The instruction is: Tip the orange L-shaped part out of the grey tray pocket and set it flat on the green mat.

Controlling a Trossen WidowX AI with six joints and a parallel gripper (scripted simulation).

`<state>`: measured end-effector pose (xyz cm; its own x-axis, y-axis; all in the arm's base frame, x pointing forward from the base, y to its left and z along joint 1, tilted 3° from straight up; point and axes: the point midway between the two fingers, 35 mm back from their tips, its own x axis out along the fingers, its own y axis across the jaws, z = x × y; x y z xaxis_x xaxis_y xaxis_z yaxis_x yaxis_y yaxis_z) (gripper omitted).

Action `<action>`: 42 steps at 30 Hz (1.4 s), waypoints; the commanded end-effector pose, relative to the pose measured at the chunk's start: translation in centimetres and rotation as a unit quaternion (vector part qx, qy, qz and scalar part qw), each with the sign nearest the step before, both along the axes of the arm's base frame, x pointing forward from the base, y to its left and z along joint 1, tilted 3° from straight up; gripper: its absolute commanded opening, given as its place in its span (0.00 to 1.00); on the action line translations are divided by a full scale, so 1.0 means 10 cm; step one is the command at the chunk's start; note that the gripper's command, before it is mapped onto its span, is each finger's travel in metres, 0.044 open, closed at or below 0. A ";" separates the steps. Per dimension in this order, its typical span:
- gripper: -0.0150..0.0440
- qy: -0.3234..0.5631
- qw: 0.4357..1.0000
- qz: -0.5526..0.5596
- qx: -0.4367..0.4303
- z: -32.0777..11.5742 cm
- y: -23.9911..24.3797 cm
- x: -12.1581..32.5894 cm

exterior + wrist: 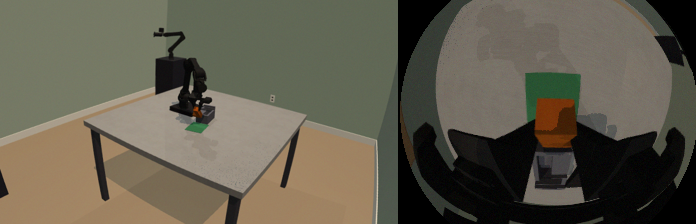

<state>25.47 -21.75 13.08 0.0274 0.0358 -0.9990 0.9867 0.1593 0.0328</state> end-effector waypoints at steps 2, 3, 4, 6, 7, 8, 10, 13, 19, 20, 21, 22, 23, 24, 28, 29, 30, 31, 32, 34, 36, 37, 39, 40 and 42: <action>0.25 0.001 1.000 0.002 -0.001 -0.08 0.00 0.00; 0.25 0.001 1.000 0.002 -0.001 -0.09 0.00 0.00; 0.25 0.001 1.000 0.002 -0.001 -0.11 0.00 0.00; 0.25 0.001 1.000 0.002 -0.001 -0.14 0.00 0.00; 0.25 0.001 1.000 0.002 -0.001 -0.16 0.00 0.00; 0.25 0.001 1.000 0.002 -0.001 -0.18 0.00 0.00; 0.25 0.001 1.000 0.002 -0.001 -0.21 0.00 0.00; 0.25 0.001 1.000 0.002 -0.001 -0.26 0.01 0.01; 0.25 0.001 1.000 0.002 -0.001 -0.36 0.01 0.01; 0.25 0.001 1.000 0.002 -0.001 -0.37 0.01 0.01; 0.25 0.001 1.000 0.002 -0.001 -0.39 0.01 0.01; 0.25 0.001 1.000 0.002 -0.001 -0.40 0.01 0.01; 0.25 0.001 1.000 0.002 -0.001 -0.42 0.01 0.01; 0.25 0.001 1.000 0.002 -0.001 -0.44 0.01 0.01; 0.25 0.001 1.000 0.002 -0.001 -0.50 0.01 0.01; 0.25 0.001 1.000 0.002 -0.001 -0.52 0.02 0.01; 0.25 0.001 1.000 0.002 -0.001 -0.53 0.02 0.01; 0.25 0.001 1.000 0.002 -0.001 -0.55 0.02 0.01; 0.25 0.001 1.000 0.002 -0.001 -0.57 0.02 0.01; 0.25 0.001 1.000 0.002 -0.001 -0.59 0.02 0.01; 0.25 0.001 1.000 0.002 -0.001 -0.59 0.02 0.01; 0.25 0.001 1.000 0.002 -0.001 -0.59 0.02 0.01; 0.25 0.001 1.000 0.002 -0.001 -0.59 0.02 0.01; 0.25 0.001 1.000 0.002 -0.001 -0.59 0.02 0.01; 0.25 0.001 1.000 0.002 -0.001 -0.59 0.02 0.01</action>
<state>25.57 -21.51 7.24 0.0264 0.0365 -0.9990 0.9855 0.1664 0.0322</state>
